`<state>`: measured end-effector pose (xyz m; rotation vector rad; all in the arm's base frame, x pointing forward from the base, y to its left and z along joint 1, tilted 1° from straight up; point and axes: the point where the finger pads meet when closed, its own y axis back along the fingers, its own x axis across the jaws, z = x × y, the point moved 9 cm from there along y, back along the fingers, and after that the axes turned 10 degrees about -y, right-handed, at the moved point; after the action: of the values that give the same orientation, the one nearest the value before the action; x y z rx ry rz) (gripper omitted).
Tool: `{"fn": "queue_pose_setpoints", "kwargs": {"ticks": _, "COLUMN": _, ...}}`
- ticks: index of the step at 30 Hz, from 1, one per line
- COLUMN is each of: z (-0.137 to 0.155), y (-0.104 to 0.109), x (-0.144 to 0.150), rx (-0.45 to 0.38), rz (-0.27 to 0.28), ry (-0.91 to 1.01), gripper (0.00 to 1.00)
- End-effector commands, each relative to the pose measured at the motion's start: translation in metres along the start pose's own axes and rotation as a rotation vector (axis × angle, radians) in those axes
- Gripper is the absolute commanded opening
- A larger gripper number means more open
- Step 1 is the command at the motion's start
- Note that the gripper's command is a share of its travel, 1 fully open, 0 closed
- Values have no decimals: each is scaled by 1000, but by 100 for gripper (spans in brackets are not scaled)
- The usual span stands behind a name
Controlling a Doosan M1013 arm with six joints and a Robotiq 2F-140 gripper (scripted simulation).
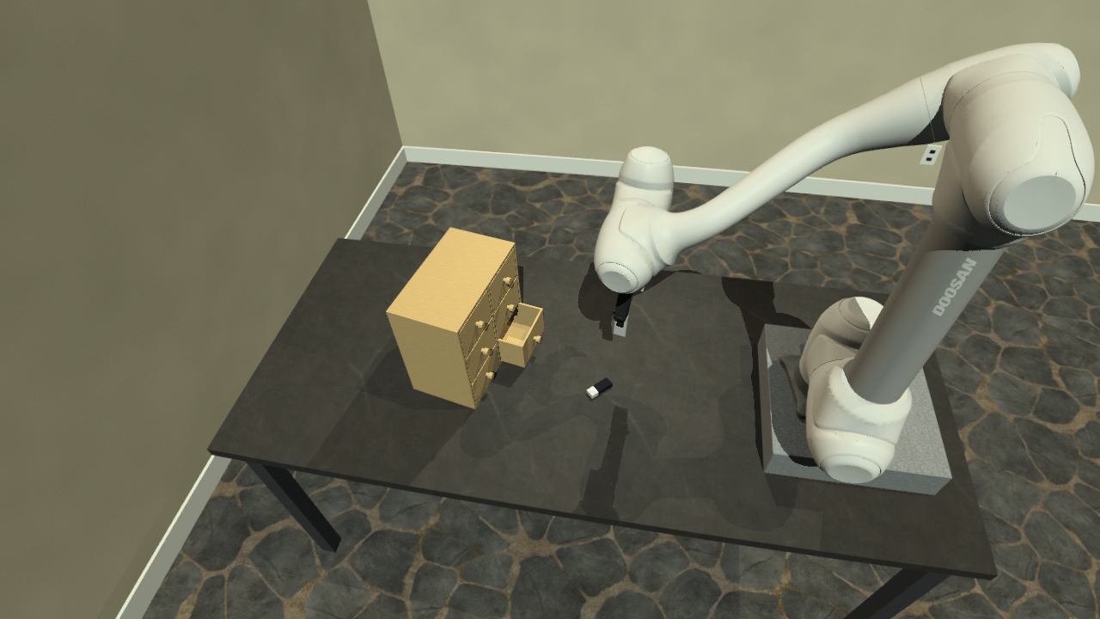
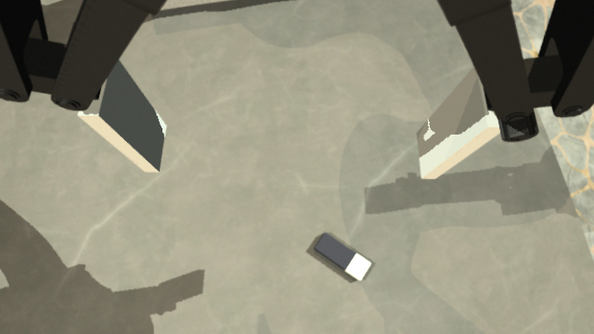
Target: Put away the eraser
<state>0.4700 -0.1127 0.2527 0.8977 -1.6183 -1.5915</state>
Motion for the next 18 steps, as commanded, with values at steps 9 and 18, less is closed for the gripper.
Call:
{"fn": "queue_pose_setpoints", "kwargs": {"ticks": 9, "z": 5, "y": -24, "x": -1, "rx": 246, "rz": -43, "ry": -1, "gripper": 100}}
{"fn": "queue_pose_setpoints", "kwargs": {"ticks": 18, "z": 5, "y": -67, "x": 0, "rx": 606, "rz": -104, "ry": -2, "gripper": 100}}
